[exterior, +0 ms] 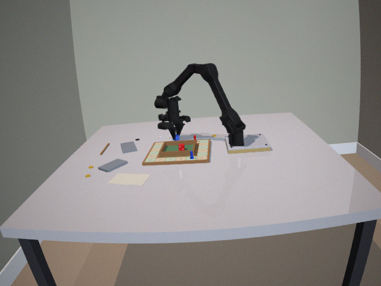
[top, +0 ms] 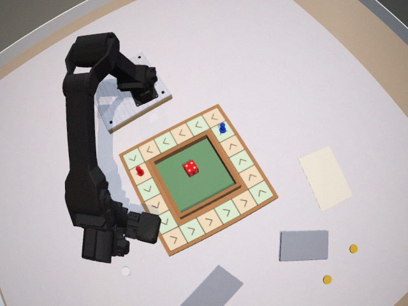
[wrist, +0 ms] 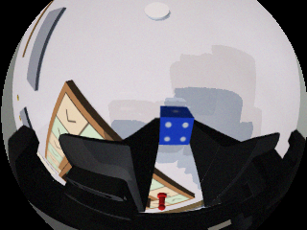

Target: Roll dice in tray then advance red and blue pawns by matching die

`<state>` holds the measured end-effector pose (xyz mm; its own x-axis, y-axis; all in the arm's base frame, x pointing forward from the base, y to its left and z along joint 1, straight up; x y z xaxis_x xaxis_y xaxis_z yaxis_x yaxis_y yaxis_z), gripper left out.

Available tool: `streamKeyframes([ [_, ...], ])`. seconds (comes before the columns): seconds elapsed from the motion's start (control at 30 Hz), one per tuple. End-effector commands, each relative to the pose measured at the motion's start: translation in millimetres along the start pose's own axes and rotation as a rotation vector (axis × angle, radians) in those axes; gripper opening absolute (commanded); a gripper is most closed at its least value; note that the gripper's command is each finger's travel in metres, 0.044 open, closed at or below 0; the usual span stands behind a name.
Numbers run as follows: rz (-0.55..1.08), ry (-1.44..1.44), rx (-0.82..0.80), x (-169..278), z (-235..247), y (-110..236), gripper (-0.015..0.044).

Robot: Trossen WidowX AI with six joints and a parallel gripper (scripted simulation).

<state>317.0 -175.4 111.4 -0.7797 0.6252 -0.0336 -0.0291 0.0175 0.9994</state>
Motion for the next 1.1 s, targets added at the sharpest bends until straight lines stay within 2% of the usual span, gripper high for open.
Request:
streamKeyframes([
  [0.0, -0.002, -0.004, -0.001, -0.4, 0.0, 0.7, 0.0000],
  [0.73, -0.002, -0.004, -0.001, -2.7, 2.3, 118.8, 0.0000],
  [0.93, -0.002, 0.001, -0.001, -1.5, 3.1, 122.3, 0.0000],
  [1.07, -0.001, 0.088, -0.003, 8.6, 21.6, 117.9, 0.0000],
])
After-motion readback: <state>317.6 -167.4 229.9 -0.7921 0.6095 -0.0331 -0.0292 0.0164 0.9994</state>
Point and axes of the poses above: the point midway between the two fingers, 35 mm back from their tips, its own y axis back along the fingers, its own z axis across the jaws, x = y × z, the point moved 8 cm from there along y, back along the fingers, and after that the axes turned 2 degrees about -y, right-handed, at the moved point
